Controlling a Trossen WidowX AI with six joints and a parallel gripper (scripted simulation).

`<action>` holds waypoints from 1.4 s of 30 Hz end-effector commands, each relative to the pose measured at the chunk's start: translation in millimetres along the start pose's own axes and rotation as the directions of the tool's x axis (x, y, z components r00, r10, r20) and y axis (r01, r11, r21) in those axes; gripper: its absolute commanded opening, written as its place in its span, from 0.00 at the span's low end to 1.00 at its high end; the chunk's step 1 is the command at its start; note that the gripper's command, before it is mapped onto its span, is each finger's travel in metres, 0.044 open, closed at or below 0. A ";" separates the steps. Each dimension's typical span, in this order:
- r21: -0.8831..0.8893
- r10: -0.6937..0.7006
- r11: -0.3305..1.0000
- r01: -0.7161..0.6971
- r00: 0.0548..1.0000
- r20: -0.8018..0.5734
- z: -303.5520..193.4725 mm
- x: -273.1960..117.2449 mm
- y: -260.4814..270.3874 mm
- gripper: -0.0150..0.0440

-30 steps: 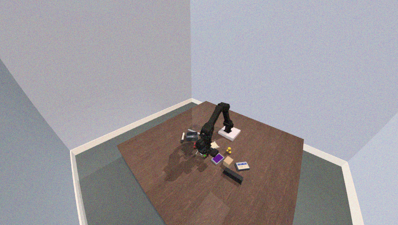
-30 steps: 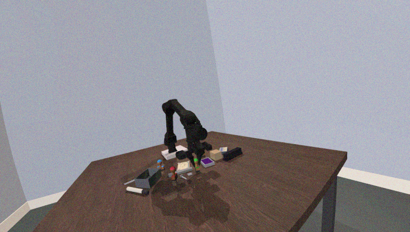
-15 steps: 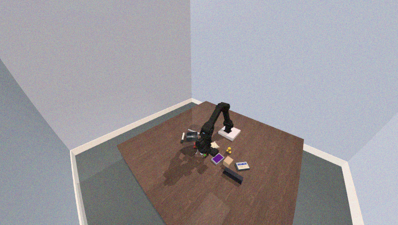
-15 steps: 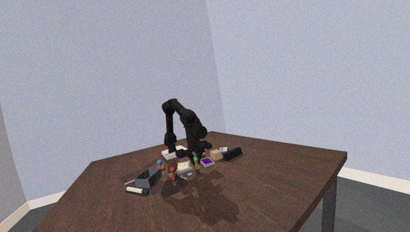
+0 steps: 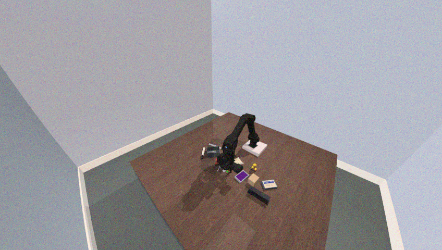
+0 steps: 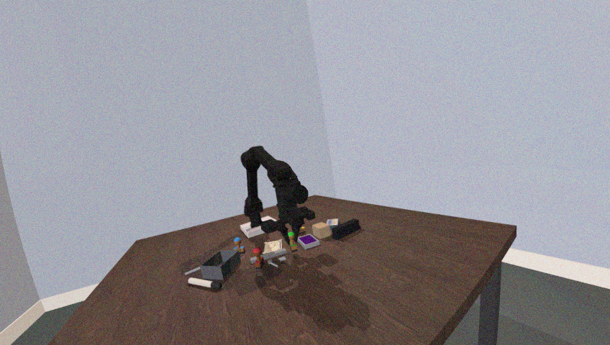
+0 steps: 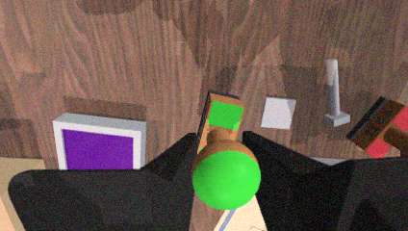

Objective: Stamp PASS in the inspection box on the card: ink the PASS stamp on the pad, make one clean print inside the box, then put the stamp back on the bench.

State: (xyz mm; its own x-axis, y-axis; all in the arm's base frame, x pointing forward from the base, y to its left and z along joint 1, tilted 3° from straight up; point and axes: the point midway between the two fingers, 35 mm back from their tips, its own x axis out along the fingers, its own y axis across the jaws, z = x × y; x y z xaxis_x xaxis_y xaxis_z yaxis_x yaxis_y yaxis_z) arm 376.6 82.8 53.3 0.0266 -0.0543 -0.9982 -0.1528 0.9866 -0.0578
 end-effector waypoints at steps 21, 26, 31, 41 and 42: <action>0.004 -0.004 1.000 0.004 1.000 0.000 0.7 -12.4 -0.3 0.25; 0.004 -0.004 1.000 0.004 1.000 0.000 0.7 -14.8 -0.3 0.25; 0.004 -0.004 1.000 0.004 1.000 0.000 0.7 -17.3 -0.3 0.25; 0.004 -0.005 1.000 0.005 1.000 0.000 0.7 -22.2 -0.3 0.25; 0.004 -0.005 1.000 0.005 1.000 0.000 0.7 -22.7 -0.3 0.25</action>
State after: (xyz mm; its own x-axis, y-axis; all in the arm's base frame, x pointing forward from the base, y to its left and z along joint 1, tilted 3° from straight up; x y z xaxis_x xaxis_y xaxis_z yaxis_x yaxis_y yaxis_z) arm 376.5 84.2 73.9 0.0262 -0.0555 -0.9981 -0.1528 0.9865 -0.0589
